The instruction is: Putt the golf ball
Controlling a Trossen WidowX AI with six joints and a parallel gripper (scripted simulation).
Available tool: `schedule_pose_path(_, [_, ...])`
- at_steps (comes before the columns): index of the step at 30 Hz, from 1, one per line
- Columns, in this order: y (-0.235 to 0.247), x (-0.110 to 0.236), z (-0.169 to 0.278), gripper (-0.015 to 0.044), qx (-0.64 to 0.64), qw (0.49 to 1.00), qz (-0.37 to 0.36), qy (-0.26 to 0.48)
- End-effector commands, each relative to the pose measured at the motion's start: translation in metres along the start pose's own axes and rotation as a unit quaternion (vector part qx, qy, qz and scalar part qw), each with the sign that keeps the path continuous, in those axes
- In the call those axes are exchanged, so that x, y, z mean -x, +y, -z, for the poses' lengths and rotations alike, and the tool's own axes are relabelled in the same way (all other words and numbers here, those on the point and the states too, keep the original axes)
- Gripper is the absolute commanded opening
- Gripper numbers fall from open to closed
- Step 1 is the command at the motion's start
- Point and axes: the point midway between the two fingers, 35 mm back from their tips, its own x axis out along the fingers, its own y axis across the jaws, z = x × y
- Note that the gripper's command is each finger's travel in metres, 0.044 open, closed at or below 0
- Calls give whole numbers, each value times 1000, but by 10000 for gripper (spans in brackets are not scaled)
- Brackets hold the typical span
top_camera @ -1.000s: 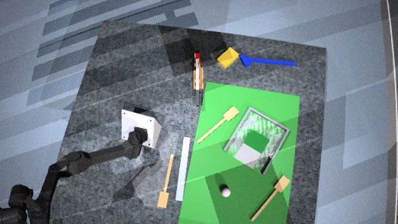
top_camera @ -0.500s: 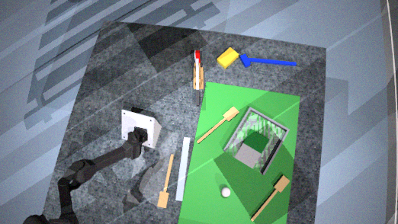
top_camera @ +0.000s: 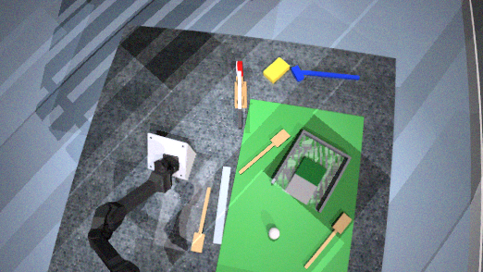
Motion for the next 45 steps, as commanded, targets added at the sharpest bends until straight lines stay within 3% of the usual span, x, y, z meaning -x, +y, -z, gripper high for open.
schedule_pose_path(1, [-67, 11, -10, 440, 60, 994, 87, -8])
schedule_pose_path(13, [-246, 86, -9, 440, 209, 925, 313, 55])
schedule_pose_path(24, [-374, 200, 7, 440, 337, 791, 478, 181])
schedule_pose_path(35, [-460, 362, 31, 440, 425, 576, 582, 386])
schedule_pose_path(45, [-478, 532, 44, 440, 433, 319, 581, 611])
